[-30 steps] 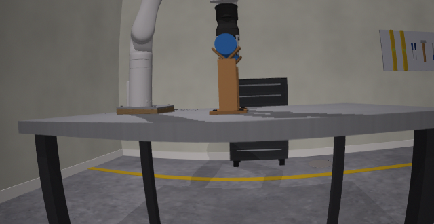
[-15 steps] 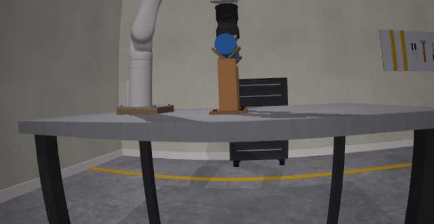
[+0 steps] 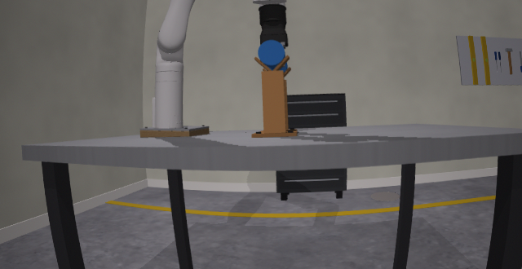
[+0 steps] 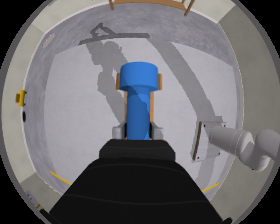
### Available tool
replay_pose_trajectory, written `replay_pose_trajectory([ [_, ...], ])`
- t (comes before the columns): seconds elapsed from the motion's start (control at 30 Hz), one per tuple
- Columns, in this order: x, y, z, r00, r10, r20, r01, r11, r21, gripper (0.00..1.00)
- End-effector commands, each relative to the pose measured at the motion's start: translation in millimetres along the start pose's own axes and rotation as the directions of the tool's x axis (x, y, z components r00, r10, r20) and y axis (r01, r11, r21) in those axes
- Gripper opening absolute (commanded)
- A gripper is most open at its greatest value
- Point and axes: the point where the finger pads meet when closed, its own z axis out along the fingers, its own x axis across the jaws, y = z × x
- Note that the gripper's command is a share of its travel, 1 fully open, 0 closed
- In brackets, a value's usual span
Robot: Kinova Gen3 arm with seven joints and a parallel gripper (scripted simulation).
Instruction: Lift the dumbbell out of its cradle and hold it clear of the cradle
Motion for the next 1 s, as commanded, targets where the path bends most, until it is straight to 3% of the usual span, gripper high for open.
replay_pose_trajectory([
  [0.0,0.2,0.0,-0.3,1.000,0.000,0.000,0.000,1.000,0.000,0.00],
  [0.97,-0.2,0.2,-7.5,1.000,0.000,0.000,0.000,1.000,-0.001,0.00],
])
